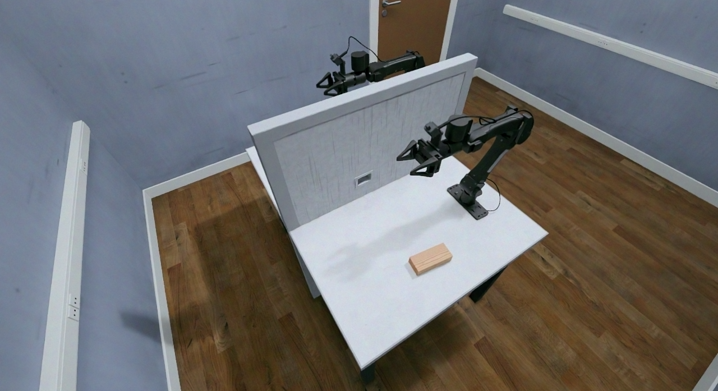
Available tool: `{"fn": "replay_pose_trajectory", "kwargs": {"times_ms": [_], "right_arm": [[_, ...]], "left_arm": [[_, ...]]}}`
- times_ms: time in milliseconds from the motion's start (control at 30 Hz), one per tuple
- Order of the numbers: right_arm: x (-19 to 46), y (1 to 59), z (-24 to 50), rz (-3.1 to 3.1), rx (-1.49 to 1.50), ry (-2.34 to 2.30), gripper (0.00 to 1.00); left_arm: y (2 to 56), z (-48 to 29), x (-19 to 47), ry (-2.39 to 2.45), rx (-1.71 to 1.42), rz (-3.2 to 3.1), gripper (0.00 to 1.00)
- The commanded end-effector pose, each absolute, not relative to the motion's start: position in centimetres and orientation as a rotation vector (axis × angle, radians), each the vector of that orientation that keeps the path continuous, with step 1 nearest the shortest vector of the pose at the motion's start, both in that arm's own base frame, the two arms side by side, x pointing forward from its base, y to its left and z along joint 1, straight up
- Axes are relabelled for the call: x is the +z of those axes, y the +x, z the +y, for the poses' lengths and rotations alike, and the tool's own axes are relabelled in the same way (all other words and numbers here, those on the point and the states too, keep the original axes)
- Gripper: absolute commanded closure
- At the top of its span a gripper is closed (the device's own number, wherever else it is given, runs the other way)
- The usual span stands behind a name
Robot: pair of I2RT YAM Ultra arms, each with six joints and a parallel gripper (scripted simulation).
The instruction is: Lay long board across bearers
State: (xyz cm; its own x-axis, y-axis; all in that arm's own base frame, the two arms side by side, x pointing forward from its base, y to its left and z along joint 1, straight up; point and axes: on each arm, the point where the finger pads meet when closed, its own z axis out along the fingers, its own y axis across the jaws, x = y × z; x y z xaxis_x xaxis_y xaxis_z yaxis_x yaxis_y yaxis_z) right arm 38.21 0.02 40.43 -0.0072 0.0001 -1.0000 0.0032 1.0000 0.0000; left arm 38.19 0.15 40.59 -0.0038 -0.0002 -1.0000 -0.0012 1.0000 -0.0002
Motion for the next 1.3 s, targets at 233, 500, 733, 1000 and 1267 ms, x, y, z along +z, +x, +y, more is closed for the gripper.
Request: {"fn": "replay_pose_trajectory", "kwargs": {"times_ms": [233,500,733,1000,1267], "right_arm": [[43.3,37.0,0.4,1.515,0.004,-0.014,0.28],[41.5,37.7,0.2,1.552,0.0,-0.009,0.28],[41.3,37.4,0.0,1.552,-0.005,-0.005,0.28],[41.7,37.3,0.1,1.542,-0.001,-0.009,0.28],[41.7,37.3,0.1,1.542,-0.001,-0.009,0.28]], "left_arm": [[37.3,0.2,43.6,0.001,0.011,1.5,0.27],[37.1,0.0,43.8,0.005,0.007,1.494,0.27],[36.9,0.1,44.1,0.004,0.007,1.487,0.27],[36.8,-0.3,44.1,0.012,-0.001,1.486,0.27],[36.8,-0.3,44.1,0.012,-0.001,1.486,0.27]]}}
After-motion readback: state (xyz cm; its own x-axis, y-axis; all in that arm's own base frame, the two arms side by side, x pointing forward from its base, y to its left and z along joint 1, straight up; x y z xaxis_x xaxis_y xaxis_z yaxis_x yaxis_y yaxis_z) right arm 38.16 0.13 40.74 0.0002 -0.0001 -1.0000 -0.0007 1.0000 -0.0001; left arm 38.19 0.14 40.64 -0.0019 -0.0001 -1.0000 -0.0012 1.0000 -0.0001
